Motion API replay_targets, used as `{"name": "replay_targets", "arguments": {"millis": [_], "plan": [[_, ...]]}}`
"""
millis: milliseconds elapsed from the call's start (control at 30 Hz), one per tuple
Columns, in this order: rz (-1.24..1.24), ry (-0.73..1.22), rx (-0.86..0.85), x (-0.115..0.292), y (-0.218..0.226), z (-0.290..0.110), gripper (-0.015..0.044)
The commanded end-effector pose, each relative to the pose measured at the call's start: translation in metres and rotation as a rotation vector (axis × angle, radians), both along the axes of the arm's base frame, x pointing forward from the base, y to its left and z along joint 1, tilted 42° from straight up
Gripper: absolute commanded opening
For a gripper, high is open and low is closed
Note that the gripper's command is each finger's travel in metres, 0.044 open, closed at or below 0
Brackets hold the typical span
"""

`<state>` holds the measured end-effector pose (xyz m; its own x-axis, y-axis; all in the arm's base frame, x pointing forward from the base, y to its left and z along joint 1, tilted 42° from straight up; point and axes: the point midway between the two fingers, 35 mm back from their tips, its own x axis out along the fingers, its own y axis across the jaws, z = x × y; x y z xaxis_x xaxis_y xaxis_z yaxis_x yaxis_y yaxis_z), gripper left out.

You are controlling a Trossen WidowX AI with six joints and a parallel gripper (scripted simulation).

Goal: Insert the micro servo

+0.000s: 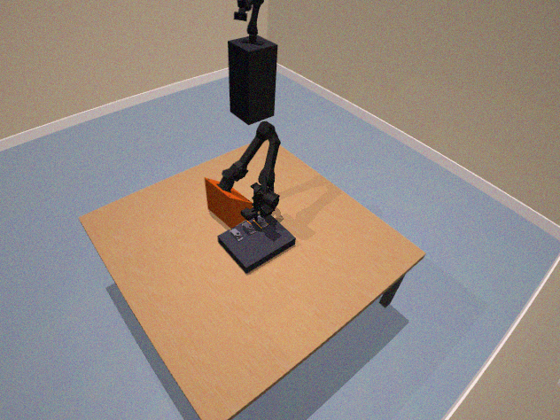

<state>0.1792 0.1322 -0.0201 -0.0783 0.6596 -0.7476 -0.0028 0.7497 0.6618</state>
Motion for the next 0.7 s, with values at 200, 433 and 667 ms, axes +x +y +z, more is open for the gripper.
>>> {"name": "replay_targets", "arguments": {"millis": [200, 433, 667], "plan": [[-0.002, -0.001, -0.002, 0.002, -0.016, 0.017, 0.0187], [-0.002, -0.001, -0.002, 0.002, -0.024, 0.026, 0.0187], [-0.012, -0.005, -0.010, 0.037, -0.030, 0.036, 0.0345]]}}
